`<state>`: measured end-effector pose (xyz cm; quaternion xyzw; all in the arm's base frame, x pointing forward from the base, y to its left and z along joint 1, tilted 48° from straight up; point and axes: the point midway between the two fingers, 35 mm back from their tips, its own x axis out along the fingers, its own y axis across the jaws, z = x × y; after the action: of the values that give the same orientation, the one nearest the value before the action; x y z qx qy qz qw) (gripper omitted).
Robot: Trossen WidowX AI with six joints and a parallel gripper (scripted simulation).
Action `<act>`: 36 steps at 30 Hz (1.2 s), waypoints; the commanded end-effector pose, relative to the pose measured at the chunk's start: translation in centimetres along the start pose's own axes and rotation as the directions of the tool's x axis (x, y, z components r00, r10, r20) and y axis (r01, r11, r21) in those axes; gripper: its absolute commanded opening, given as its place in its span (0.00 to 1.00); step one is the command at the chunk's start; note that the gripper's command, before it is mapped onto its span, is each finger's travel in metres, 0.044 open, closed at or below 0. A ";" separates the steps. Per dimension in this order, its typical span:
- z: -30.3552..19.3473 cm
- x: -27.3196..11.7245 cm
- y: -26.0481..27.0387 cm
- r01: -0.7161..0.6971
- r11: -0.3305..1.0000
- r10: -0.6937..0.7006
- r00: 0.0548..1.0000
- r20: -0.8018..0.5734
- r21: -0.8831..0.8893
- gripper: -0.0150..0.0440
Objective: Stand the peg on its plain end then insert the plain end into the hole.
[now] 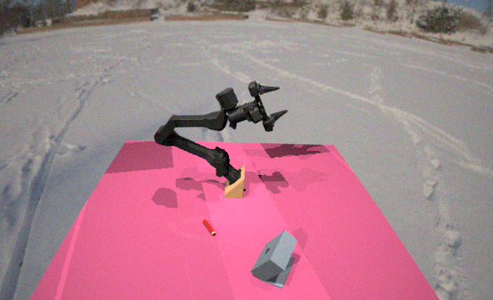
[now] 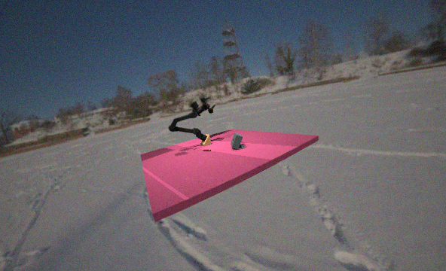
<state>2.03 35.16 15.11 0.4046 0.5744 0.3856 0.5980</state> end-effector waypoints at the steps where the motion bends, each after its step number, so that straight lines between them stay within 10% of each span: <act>1: 2.1 0.4 -0.6 0.059 0.997 -0.056 0.996 0.072 -0.043 1.00; 36: 20.3 -6.2 -11.6 0.855 0.489 -0.705 0.503 0.500 -0.173 1.00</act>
<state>21.09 25.31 7.03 0.0539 0.4816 0.1090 0.8679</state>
